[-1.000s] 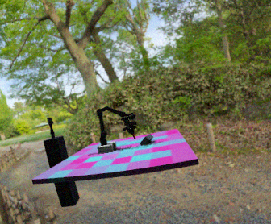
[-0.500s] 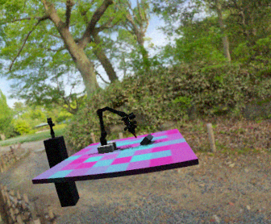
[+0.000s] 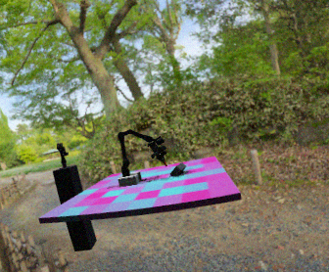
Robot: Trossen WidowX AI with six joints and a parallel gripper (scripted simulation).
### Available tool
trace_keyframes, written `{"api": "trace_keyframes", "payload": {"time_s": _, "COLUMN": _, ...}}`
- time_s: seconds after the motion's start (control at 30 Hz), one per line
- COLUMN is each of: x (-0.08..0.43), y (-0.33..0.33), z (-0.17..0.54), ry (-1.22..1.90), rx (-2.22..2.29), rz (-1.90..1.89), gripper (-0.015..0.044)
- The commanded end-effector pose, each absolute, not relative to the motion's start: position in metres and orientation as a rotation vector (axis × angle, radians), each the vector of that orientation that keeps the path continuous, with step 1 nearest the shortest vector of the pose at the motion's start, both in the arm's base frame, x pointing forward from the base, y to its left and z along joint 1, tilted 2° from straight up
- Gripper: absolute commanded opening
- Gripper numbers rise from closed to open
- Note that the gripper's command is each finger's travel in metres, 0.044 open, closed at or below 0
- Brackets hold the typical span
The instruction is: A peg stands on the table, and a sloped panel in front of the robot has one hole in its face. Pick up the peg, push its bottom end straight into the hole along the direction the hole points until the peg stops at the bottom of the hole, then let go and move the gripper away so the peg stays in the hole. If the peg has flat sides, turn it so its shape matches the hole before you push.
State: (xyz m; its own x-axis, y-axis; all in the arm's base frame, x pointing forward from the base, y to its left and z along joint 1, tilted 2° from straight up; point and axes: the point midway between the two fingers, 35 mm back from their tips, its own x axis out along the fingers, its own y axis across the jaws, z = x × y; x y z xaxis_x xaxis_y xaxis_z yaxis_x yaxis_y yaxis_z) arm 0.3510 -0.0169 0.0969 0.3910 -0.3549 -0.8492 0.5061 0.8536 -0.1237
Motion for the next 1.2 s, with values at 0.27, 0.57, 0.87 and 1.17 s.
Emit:
{"api": "trace_keyframes", "payload": {"time_s": 0.27, "x": 0.356, "y": 0.001, "z": 0.100, "ry": 0.977, "rx": 0.168, "rz": -0.542, "gripper": 0.0000}}
{"api": "trace_keyframes", "payload": {"time_s": 0.57, "x": 0.359, "y": 0.014, "z": 0.102, "ry": 0.939, "rx": 0.171, "rz": -0.531, "gripper": 0.0000}}
{"api": "trace_keyframes", "payload": {"time_s": 0.87, "x": 0.361, "y": 0.028, "z": 0.104, "ry": 0.902, "rx": 0.177, "rz": -0.519, "gripper": 0.0000}}
{"api": "trace_keyframes", "payload": {"time_s": 1.17, "x": 0.363, "y": 0.042, "z": 0.106, "ry": 0.864, "rx": 0.186, "rz": -0.505, "gripper": 0.0000}}
